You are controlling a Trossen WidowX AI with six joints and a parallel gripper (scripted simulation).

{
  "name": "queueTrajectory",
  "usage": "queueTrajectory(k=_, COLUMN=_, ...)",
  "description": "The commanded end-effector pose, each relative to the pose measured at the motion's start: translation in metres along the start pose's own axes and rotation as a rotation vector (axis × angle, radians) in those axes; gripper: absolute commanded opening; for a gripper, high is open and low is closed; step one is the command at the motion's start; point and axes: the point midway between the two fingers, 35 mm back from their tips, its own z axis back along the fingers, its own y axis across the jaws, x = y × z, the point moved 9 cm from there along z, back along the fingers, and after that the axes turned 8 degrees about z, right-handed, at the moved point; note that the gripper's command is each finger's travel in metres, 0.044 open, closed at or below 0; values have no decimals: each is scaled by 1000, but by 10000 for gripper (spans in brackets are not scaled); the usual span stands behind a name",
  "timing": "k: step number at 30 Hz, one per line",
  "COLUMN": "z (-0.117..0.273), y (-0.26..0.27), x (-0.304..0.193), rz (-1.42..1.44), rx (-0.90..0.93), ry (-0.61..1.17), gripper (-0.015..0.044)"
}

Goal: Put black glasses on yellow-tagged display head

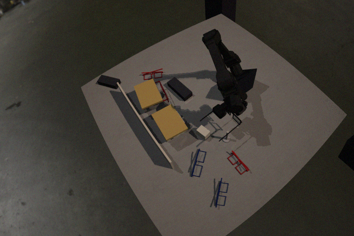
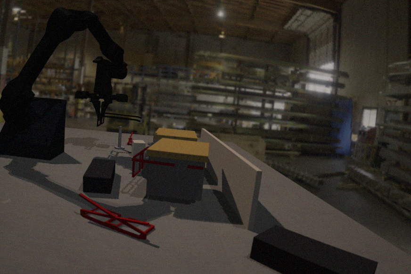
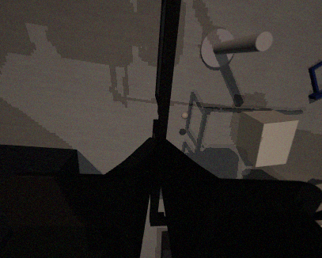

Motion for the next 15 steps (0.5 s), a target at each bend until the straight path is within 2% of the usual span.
queueTrajectory(k=1, z=12, y=1, x=0, rz=-8, rx=5, ry=-4, gripper=0)
queueTrajectory(k=6, z=13, y=-2, x=-10, rz=-31, rx=4, ry=-7, gripper=0)
queueTrajectory(k=15, z=18, y=-14, x=-65, rz=-158, rx=2, ry=-16, gripper=0)
